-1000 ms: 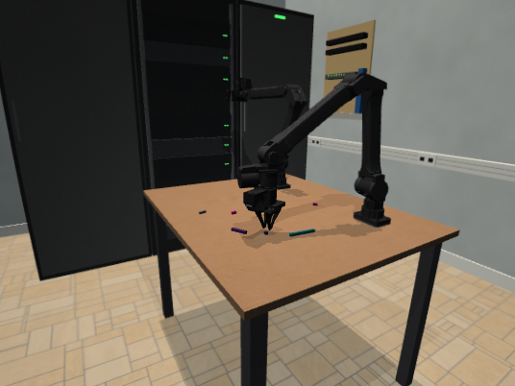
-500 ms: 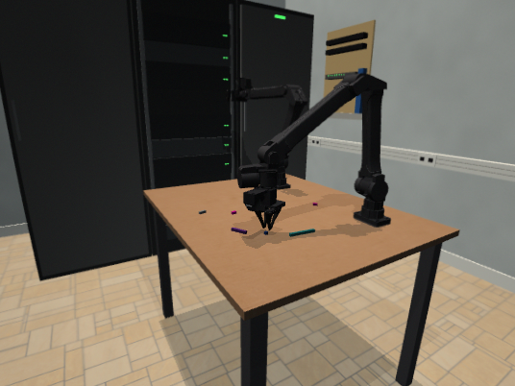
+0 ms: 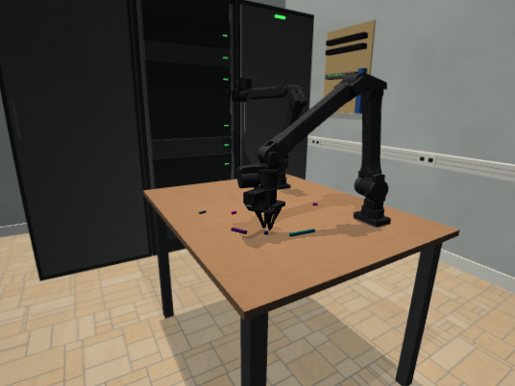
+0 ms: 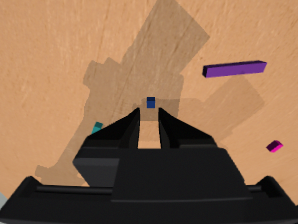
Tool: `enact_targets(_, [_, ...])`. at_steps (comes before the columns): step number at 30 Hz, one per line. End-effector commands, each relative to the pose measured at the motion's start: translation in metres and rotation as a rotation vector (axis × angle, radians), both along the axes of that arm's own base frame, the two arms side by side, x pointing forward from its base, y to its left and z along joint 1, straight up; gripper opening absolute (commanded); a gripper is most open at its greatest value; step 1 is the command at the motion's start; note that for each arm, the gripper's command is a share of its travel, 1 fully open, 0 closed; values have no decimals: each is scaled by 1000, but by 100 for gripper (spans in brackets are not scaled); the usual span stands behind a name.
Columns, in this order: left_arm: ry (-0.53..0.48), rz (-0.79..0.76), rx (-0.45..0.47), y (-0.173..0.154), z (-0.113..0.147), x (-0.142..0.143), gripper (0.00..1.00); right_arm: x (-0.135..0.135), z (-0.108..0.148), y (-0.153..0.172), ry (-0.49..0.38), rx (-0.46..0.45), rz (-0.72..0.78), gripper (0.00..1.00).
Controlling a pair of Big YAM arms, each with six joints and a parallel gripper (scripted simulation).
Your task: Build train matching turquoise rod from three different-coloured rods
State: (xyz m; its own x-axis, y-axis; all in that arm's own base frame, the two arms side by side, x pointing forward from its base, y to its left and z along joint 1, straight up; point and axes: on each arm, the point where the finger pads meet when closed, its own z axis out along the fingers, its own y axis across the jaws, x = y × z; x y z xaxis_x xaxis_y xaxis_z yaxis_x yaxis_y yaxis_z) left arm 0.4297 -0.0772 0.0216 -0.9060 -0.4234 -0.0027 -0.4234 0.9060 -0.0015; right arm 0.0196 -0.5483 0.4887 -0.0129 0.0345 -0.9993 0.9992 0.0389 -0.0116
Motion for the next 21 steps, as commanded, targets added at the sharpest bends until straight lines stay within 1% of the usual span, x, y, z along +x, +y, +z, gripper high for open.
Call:
enact_targets(1, [-15, 0, -4, -4, 3, 0, 23, -9, 12, 4, -13, -35, -19, 100])
enact_targets(8, [1, 3, -1, -5, -2, -1, 23, -9, 12, 4, -13, -35, -19, 100])
enact_targets(21, [-2, 0, -1, -6, -2, 1, 23, -9, 12, 4, -13, -35, -19, 100])
